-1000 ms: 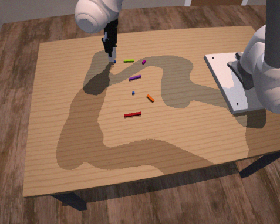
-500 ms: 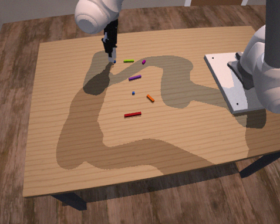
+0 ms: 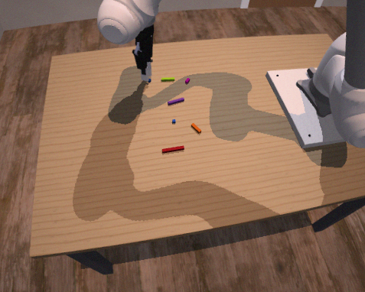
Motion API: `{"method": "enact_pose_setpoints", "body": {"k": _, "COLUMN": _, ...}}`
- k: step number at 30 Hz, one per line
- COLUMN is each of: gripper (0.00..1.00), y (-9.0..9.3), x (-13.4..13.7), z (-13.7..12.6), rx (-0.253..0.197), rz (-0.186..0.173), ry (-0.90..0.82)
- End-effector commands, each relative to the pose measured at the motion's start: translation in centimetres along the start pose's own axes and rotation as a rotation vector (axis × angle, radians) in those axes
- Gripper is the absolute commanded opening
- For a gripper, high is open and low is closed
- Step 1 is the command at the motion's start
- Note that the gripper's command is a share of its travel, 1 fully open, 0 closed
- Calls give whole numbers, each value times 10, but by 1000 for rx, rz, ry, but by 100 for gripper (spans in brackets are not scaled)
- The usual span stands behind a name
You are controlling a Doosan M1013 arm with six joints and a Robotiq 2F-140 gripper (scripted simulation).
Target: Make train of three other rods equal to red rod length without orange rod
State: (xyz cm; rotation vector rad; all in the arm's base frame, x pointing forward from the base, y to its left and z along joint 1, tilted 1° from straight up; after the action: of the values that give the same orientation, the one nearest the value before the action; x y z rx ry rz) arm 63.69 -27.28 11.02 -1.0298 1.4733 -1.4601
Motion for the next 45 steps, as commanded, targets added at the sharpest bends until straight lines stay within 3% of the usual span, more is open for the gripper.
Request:
{"method": "enact_pose_setpoints", "body": {"k": 1, "gripper": 15, "y": 0, "x": 0, "z": 0, "rx": 0, "rz": 0, "ry": 0}}
{"method": "enact_pose_setpoints", "body": {"k": 25, "gripper": 15, "y": 3, "x": 0, "z": 0, "rx": 0, "rz": 0, "ry": 0}}
{"method": "enact_pose_setpoints", "body": {"k": 45, "gripper": 15, "y": 17, "x": 0, "z": 0, "rx": 0, "rz": 0, "ry": 0}}
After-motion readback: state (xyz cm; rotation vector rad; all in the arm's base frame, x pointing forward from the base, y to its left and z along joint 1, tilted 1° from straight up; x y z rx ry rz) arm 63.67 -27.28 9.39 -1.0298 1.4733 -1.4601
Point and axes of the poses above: the point where the finger pads meet when closed, its own y axis out along the fingers, its own x axis across the jaws, z = x × y, the point moved 9 cm from there along -y, back along the fingers, and after that the axes turned 15 degrees about -y, right-handed, at the moved point
